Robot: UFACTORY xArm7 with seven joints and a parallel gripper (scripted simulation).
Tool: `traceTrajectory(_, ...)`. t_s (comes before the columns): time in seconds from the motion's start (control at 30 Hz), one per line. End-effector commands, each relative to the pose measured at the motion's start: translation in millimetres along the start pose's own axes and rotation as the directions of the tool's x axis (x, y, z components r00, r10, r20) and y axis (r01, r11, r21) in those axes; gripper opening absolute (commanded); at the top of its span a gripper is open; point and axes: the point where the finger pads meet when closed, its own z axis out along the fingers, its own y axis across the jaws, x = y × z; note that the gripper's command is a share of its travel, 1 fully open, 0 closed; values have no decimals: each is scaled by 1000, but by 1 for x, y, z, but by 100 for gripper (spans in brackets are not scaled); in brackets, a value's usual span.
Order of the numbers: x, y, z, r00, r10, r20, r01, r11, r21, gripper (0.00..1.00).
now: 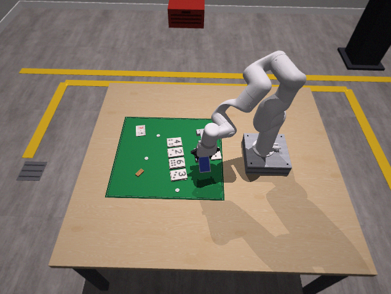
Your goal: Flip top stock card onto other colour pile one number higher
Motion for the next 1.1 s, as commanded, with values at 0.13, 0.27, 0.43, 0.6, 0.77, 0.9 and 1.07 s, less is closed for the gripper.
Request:
traceTrajectory(0.13,-4,-1,1,943,-5,-334,-20,997,-70,74)
traceTrajectory(0.27,-6,-1,2,912,-12,-410,-13,998,-57,74)
traceTrajectory(0.43,-7,-1,2,864,-19,-502,-8,999,-51,74)
traceTrajectory(0.6,-9,-1,4,765,-31,-643,-20,997,-72,74)
traceTrajectory(0.77,-11,-1,5,676,-39,-736,-20,997,-71,74)
traceTrajectory(0.9,-11,-1,6,607,-45,-793,-19,997,-71,74)
traceTrajectory(1.07,-12,-1,7,559,-48,-828,-19,997,-71,74)
